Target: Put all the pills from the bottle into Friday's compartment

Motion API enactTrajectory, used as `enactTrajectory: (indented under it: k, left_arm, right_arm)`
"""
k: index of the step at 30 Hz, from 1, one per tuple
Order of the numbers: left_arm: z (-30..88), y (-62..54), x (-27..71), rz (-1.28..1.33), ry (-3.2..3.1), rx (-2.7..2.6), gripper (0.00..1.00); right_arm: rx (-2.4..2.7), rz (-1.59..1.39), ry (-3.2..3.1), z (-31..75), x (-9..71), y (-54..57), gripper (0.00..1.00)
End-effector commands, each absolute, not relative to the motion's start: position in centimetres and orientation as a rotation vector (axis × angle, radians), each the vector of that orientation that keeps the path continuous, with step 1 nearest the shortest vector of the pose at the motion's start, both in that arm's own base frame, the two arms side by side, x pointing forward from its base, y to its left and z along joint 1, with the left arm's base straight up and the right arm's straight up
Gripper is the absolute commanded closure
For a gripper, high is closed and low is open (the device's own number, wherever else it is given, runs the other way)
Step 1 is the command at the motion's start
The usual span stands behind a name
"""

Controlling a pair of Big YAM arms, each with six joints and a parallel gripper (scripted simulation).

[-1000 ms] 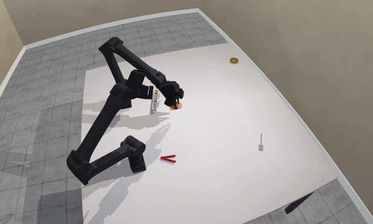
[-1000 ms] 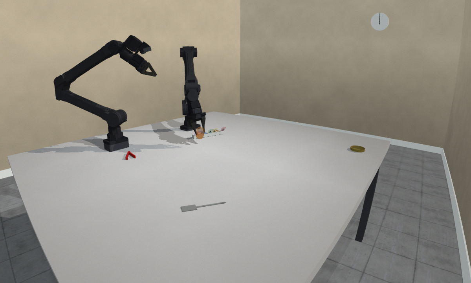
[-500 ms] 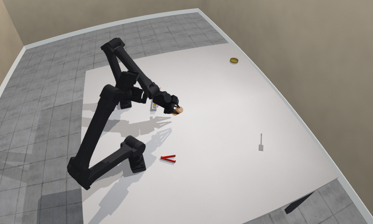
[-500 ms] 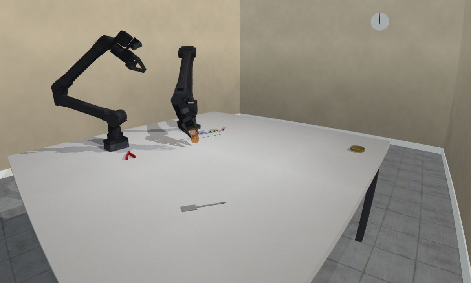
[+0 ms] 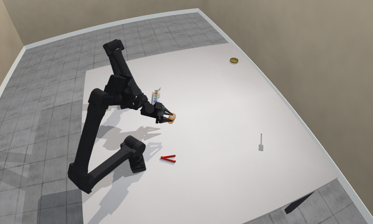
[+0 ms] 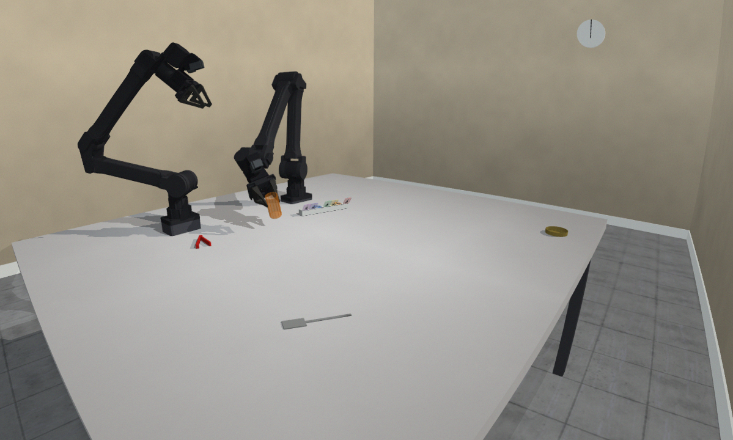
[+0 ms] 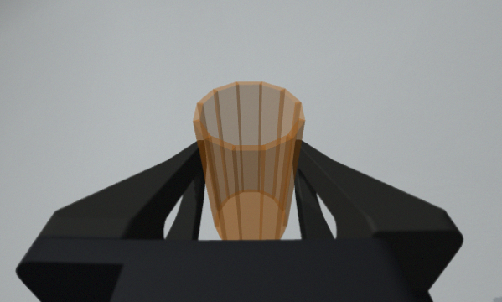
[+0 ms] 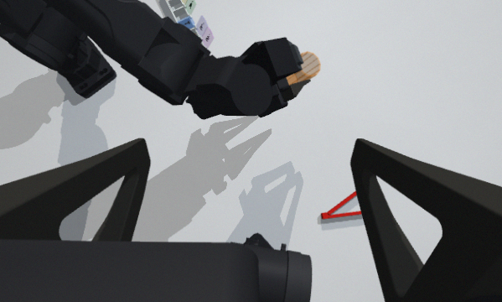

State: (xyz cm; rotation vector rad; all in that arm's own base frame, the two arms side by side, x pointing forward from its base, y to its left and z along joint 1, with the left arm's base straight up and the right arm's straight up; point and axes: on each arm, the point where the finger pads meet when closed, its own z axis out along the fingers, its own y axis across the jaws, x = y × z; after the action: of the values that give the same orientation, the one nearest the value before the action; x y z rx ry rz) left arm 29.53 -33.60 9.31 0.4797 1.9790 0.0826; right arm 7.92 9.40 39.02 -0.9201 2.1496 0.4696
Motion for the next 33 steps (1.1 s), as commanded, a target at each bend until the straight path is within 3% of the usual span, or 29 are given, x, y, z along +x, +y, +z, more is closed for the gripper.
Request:
enactTrajectory:
  k: [1, 12, 25, 33]
  left_arm:
    - [11.1, -37.7, 25.2, -0.08, 1.849, 0.37, 0.64]
    - [12.9, -39.9, 19.1, -0.227, 1.745, 0.296, 0.64]
    - [14.9, -40.7, 19.1, -0.243, 1.722, 0.271, 0.64]
    - [9.1, -39.6, 19.0, -0.205, 1.734, 0.306, 0.64]
  right_arm:
    - [-0.805, 0.429, 2.12, 42.3, 5.8, 5.8, 0.0]
    - [-0.811, 0.385, 2.128, 42.1, 5.8, 5.1, 0.0]
    - [-0.8, 0.386, 2.119, 42.3, 6.0, 5.2, 0.0]
    - [-0.8, 0.386, 2.119, 42.3, 6.0, 5.2, 0.0]
